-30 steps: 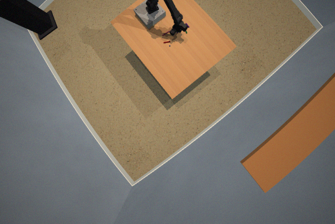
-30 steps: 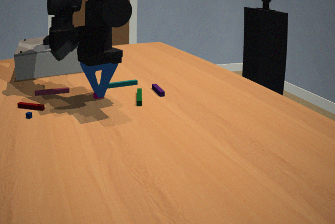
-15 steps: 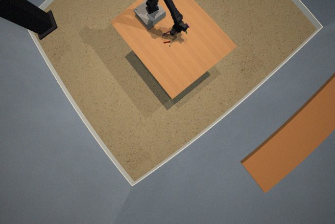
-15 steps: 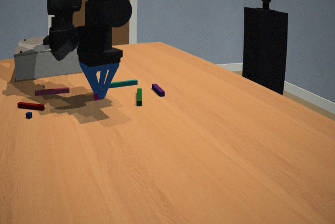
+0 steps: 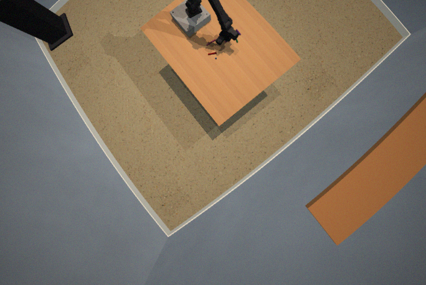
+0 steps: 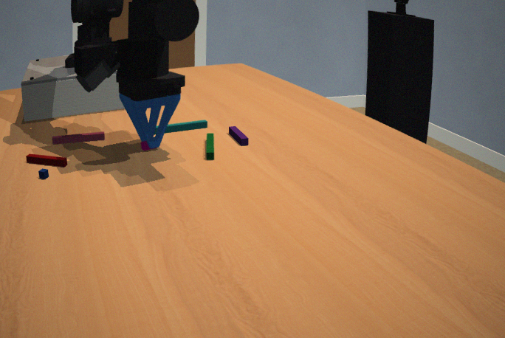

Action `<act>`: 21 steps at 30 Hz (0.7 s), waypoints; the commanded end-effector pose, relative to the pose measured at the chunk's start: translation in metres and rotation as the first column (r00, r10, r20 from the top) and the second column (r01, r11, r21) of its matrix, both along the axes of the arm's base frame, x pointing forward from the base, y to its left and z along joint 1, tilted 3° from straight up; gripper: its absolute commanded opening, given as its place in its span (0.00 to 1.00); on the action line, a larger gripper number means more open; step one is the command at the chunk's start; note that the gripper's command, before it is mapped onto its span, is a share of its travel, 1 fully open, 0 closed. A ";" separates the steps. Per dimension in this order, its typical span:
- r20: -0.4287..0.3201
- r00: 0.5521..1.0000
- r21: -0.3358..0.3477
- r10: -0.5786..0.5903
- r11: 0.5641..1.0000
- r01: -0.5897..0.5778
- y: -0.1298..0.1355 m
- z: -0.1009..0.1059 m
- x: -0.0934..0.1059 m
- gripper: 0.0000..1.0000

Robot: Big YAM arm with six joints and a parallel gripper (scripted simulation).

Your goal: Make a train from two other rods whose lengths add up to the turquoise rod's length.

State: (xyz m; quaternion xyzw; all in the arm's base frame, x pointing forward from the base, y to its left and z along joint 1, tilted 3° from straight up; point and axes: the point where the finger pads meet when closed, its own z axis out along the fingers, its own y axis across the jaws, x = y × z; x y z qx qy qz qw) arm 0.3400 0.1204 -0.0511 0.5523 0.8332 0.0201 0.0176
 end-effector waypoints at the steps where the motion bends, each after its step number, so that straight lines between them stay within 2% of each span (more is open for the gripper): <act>1: 0.005 1.000 -0.002 0.000 1.000 0.000 -0.004 0.006 0.000 0.24; 3: 0.014 1.000 0.001 0.000 1.000 0.000 -0.003 0.012 0.002 0.24; 7: 0.051 0.999 0.014 -0.001 1.000 0.000 0.004 0.036 0.021 0.24; 12: 0.054 0.999 0.015 -0.001 1.000 0.000 0.004 0.062 0.020 0.24; 14: 0.054 0.999 0.015 -0.001 1.000 0.000 0.004 0.062 0.020 0.24; 21: 0.059 0.998 0.017 -0.001 1.000 0.000 0.004 0.101 0.017 0.24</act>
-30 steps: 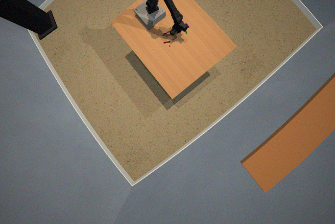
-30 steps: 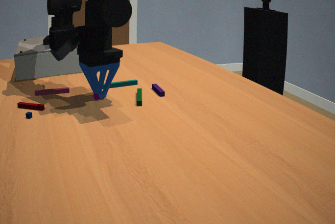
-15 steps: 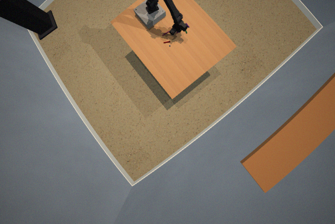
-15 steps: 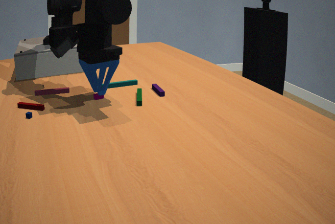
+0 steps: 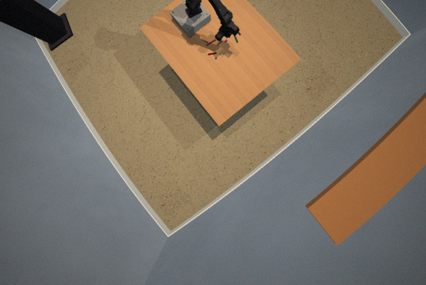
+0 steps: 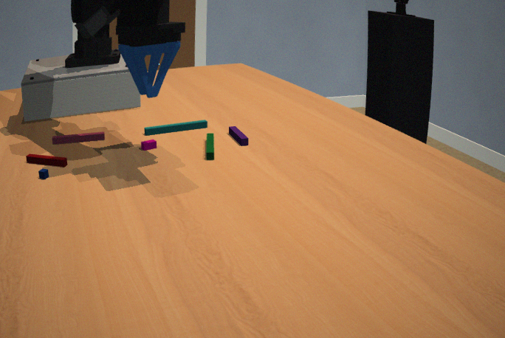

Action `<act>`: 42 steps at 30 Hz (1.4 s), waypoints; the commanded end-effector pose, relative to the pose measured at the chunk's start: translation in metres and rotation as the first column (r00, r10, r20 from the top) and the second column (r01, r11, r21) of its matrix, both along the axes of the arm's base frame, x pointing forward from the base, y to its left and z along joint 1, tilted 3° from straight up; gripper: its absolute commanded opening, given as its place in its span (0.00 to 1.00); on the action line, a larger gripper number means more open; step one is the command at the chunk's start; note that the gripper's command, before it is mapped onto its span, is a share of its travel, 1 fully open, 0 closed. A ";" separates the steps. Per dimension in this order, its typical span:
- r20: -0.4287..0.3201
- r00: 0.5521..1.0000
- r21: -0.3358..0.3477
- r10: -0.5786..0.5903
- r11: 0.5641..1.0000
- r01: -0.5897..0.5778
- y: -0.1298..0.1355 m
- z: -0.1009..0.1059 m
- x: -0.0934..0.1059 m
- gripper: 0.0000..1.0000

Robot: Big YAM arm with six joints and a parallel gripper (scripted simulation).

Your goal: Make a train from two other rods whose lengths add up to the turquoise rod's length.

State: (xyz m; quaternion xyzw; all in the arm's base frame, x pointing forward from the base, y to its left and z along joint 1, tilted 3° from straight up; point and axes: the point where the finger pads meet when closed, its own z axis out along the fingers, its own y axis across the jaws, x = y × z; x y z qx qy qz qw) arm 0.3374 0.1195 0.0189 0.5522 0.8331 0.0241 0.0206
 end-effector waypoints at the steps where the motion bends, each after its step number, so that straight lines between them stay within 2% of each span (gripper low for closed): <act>1: 0.050 0.999 0.014 -0.001 1.000 0.000 0.005 0.034 0.020 0.24; 4: 0.050 0.999 0.014 -0.001 1.000 0.000 0.005 0.042 0.019 0.24; 6: 0.008 1.000 -0.001 0.000 1.000 0.000 0.003 0.028 0.012 0.24; 7: -0.018 1.000 -0.010 0.000 1.000 0.000 -0.002 0.020 -0.001 0.24; 10: -0.021 1.000 -0.011 0.000 1.000 0.000 -0.002 0.019 -0.002 0.24; 11: -0.015 1.000 -0.009 0.000 1.000 0.000 -0.002 0.019 -0.001 1.00; 31: -0.007 1.000 -0.007 0.007 1.000 -0.007 -0.001 0.021 0.001 1.00; 32: -0.001 1.000 -0.006 0.028 1.000 -0.028 0.004 0.023 0.005 1.00; 33: 0.028 0.998 0.002 0.058 0.998 -0.058 0.012 0.031 0.018 1.00; 35: 0.045 0.986 -0.002 0.159 0.987 -0.159 0.022 0.031 0.025 1.00; 37: 0.045 0.986 -0.001 0.159 0.987 -0.159 0.023 0.031 0.025 1.00; 38: 0.046 0.971 -0.009 0.234 0.972 -0.234 0.029 0.029 0.027 1.00; 40: 0.043 0.972 -0.009 0.230 0.973 -0.230 0.027 0.029 0.027 1.00; 41: 0.046 0.946 -0.018 0.321 0.947 -0.320 0.036 0.028 0.029 1.00; 42: 0.046 0.946 -0.016 0.321 0.947 -0.321 0.037 0.028 0.029 1.00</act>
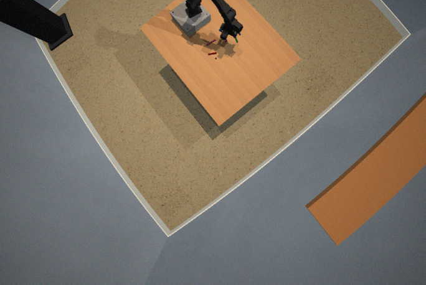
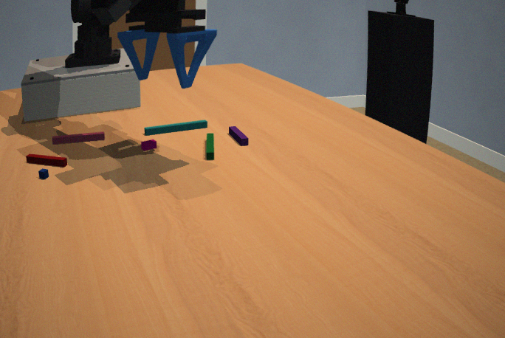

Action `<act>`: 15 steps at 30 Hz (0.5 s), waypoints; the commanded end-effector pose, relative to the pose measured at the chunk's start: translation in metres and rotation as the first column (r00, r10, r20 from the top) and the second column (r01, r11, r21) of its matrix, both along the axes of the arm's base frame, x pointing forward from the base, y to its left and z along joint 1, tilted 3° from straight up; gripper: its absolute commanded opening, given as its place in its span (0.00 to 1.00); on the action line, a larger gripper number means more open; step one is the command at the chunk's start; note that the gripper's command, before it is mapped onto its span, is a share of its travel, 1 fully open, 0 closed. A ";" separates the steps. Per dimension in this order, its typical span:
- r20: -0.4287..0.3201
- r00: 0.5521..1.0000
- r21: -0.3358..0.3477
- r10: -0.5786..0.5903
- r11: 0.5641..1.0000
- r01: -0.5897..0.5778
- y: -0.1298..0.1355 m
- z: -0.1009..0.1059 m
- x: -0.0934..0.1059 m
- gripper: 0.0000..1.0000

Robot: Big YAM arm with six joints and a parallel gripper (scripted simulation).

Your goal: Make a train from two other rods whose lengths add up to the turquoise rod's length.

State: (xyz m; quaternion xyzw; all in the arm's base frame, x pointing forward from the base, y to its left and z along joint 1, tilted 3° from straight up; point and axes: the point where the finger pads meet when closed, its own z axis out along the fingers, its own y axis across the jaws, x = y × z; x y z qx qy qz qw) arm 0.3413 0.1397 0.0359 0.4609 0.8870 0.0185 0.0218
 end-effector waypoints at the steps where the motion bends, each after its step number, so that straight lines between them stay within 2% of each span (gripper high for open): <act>1: 0.049 0.992 0.011 0.115 0.993 -0.115 0.016 0.011 0.025 1.00; 2: 0.049 0.992 0.011 0.115 0.993 -0.115 0.016 0.011 0.025 1.00; 3: 0.049 0.976 0.001 0.214 0.977 -0.214 0.025 0.009 0.027 1.00; 7: 0.035 0.981 -0.002 0.192 0.981 -0.192 0.014 0.005 0.025 1.00; 8: 0.052 0.948 -0.010 0.315 0.949 -0.315 0.034 0.007 0.030 1.00; 11: 0.048 0.948 -0.008 0.315 0.949 -0.315 0.034 0.007 0.029 1.00; 13: 0.041 0.955 -0.010 0.295 0.955 -0.295 0.025 0.005 0.030 1.00; 14: 0.052 0.909 -0.021 0.413 0.911 -0.413 0.043 0.005 0.032 1.00; 15: 0.052 0.909 -0.018 0.414 0.910 -0.413 0.043 0.005 0.032 1.00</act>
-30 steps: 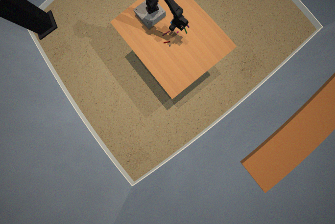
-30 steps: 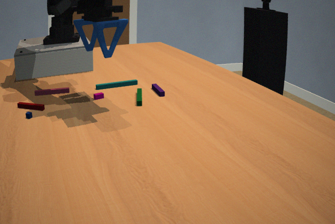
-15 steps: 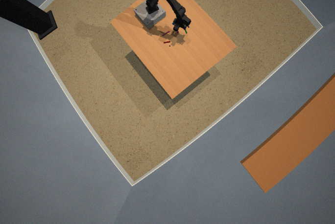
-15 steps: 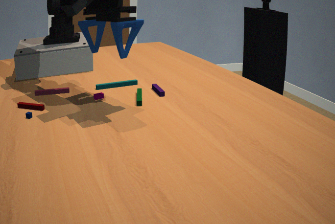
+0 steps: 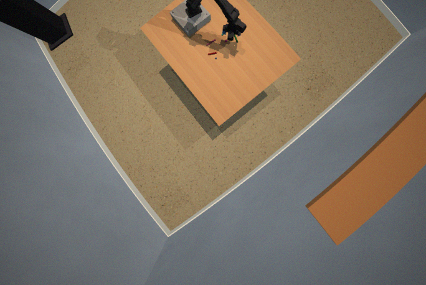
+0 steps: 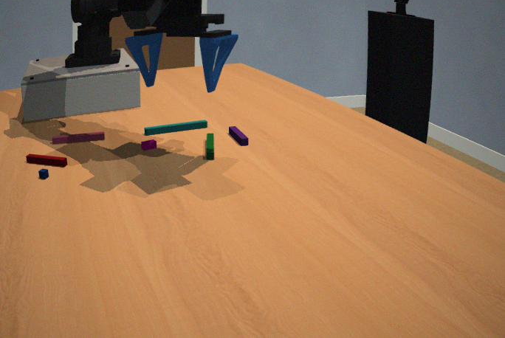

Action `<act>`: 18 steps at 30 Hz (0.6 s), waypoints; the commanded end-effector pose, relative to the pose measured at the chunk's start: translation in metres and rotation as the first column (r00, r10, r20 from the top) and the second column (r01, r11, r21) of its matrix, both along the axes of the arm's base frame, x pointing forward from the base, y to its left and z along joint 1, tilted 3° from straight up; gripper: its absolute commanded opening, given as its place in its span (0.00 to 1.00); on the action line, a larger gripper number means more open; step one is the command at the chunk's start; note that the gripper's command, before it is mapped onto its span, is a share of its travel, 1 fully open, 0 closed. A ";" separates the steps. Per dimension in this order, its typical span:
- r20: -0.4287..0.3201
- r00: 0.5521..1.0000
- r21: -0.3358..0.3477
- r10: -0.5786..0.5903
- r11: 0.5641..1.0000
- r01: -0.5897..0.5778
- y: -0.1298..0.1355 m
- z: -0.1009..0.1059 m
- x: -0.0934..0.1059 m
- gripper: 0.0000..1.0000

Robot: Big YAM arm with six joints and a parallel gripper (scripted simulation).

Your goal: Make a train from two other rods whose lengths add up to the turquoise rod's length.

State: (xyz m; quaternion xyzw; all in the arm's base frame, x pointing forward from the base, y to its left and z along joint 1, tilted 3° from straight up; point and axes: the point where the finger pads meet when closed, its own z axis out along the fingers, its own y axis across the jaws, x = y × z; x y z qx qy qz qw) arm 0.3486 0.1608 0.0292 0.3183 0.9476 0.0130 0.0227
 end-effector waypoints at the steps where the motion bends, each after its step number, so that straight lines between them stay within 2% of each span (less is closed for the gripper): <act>1: 0.052 0.992 0.018 0.116 0.993 -0.117 0.022 0.012 0.024 1.00; 4: 0.049 0.992 0.016 0.116 0.993 -0.117 0.022 0.011 0.024 1.00; 5: 0.055 0.975 0.006 0.215 0.976 -0.216 0.031 0.009 0.026 1.00; 8: 0.050 0.978 0.006 0.202 0.979 -0.202 0.025 0.009 0.028 1.00; 9: 0.056 0.951 -0.002 0.303 0.953 -0.303 0.039 0.007 0.028 1.00; 12: 0.049 0.952 -0.002 0.301 0.954 -0.301 0.038 0.007 0.027 1.00; 13: 0.056 0.925 -0.009 0.375 0.927 -0.375 0.046 0.005 0.029 1.00; 15: 0.051 0.926 -0.010 0.375 0.927 -0.375 0.045 0.005 0.028 1.00; 16: 0.056 0.901 -0.015 0.429 0.903 -0.429 0.051 0.004 0.029 1.00; 17: 0.055 0.901 -0.015 0.429 0.903 -0.429 0.051 0.004 0.029 1.00; 18: 0.056 0.883 -0.019 0.467 0.884 -0.466 0.055 0.003 0.030 1.00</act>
